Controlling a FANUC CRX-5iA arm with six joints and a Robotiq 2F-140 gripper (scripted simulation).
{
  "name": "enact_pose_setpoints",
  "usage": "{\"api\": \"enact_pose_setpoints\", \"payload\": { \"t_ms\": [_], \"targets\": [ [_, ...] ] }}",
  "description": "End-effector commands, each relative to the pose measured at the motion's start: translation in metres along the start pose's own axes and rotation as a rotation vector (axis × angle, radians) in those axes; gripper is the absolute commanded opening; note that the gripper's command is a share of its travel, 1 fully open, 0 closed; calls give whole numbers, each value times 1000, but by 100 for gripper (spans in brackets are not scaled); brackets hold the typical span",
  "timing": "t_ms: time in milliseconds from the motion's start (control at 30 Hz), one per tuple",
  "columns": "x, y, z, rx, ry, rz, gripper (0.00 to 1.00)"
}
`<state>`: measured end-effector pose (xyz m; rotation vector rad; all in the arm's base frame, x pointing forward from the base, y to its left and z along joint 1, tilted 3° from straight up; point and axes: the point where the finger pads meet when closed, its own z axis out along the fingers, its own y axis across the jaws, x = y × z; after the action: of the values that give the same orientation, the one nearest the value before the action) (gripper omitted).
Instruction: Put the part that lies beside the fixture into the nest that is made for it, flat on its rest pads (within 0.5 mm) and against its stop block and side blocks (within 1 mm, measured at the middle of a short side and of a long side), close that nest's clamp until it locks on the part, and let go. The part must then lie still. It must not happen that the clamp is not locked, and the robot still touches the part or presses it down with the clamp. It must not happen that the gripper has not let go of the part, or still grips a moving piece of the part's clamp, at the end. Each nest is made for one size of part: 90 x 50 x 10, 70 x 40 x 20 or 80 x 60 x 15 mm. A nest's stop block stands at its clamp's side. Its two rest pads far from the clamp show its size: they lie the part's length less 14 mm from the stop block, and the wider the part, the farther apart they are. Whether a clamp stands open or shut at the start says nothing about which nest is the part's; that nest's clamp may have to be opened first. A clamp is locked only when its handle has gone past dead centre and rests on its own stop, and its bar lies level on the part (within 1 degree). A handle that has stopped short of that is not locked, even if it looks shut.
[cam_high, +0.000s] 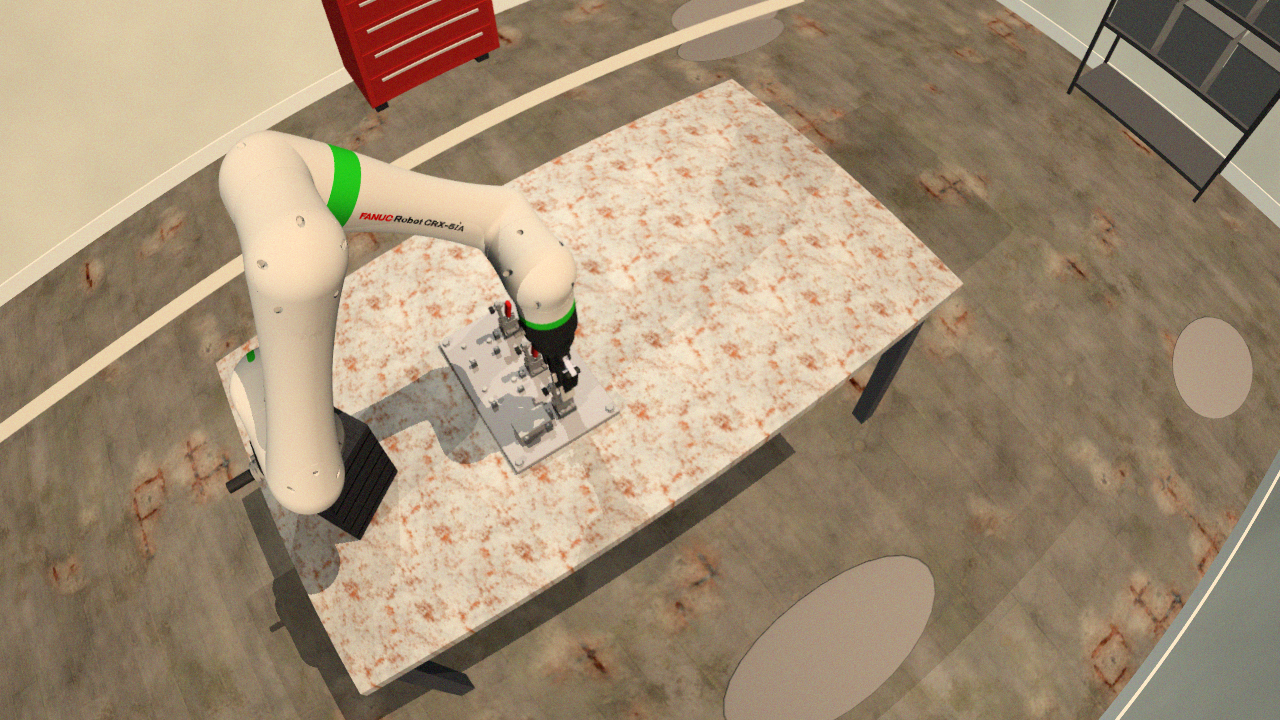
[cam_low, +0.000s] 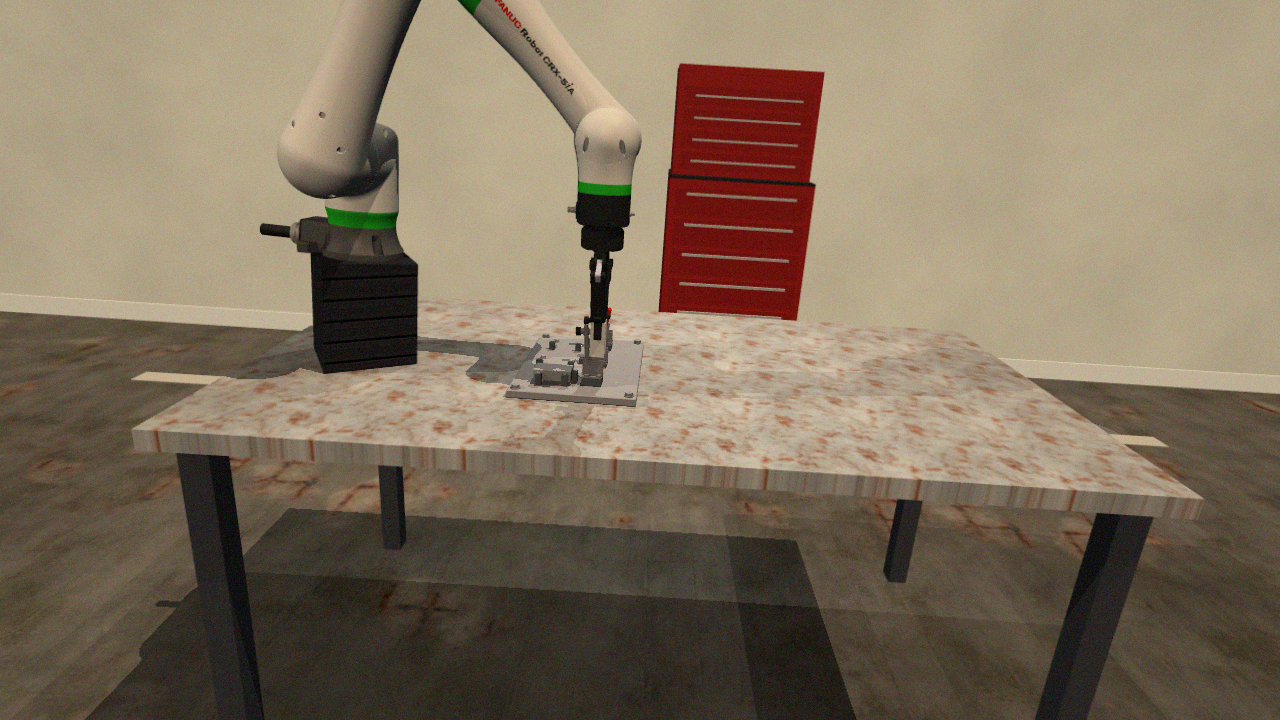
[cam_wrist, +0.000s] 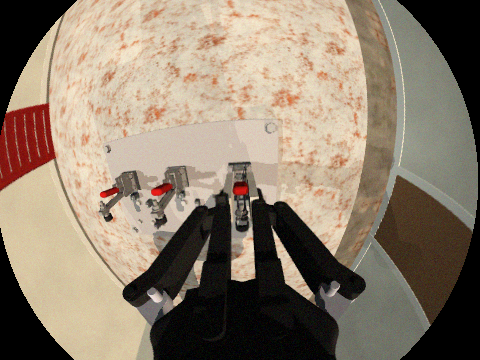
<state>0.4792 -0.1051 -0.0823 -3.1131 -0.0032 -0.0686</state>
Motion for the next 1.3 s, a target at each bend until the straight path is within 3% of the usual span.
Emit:
{"api": "enact_pose_setpoints", "payload": {
  "t_ms": [0,1267],
  "targets": [
    [0,0,0,0,0,0,0],
    [20,0,2,0,0,0,0]
  ]
}}
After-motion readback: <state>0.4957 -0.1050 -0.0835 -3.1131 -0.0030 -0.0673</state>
